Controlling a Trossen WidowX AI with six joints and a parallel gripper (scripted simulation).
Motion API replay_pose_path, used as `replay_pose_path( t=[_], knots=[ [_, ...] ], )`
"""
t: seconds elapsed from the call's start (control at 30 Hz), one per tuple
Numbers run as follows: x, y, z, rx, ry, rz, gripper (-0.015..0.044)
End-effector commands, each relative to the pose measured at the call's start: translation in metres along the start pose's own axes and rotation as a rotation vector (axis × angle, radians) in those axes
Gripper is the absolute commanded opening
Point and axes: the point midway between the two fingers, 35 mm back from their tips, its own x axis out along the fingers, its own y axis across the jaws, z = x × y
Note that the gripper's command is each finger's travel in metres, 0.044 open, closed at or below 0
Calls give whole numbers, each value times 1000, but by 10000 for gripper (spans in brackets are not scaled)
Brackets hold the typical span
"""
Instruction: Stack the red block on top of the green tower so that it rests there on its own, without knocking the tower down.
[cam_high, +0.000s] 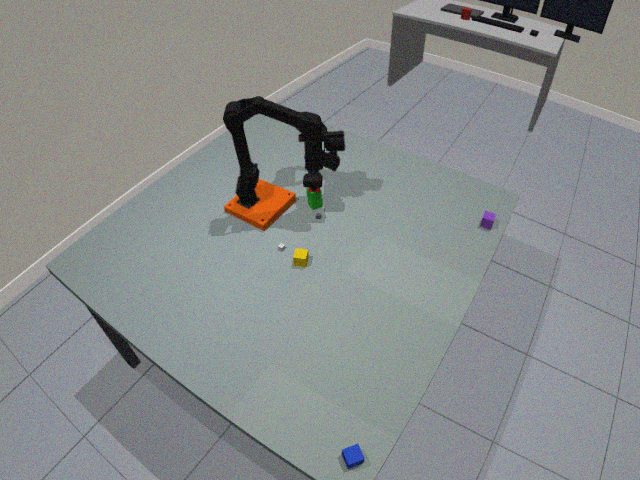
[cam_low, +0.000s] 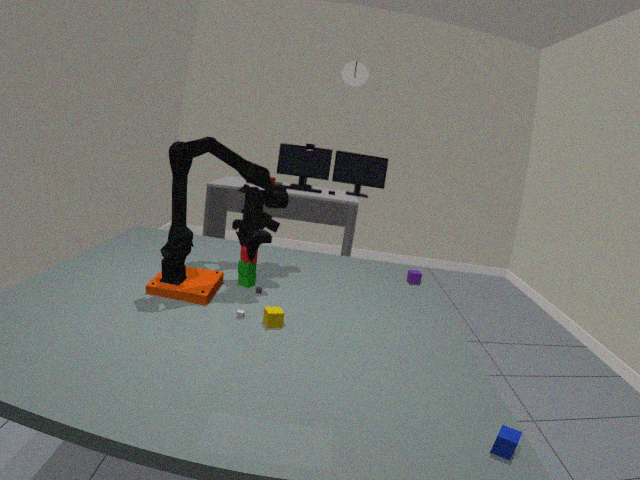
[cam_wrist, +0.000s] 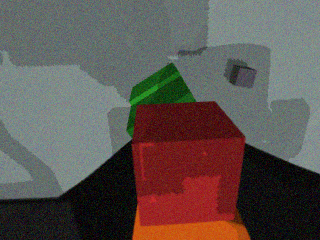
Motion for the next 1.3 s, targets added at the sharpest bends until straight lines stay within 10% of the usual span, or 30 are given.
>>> replay_pose_path(
  t=[0.0,0.83,1.27],
  knots=[
    [1,1,-1,4,4,5,0],
    [-4,1,-1,4,4,5,0],
    [1,0,-1,0,5,0,341]
  ],
)
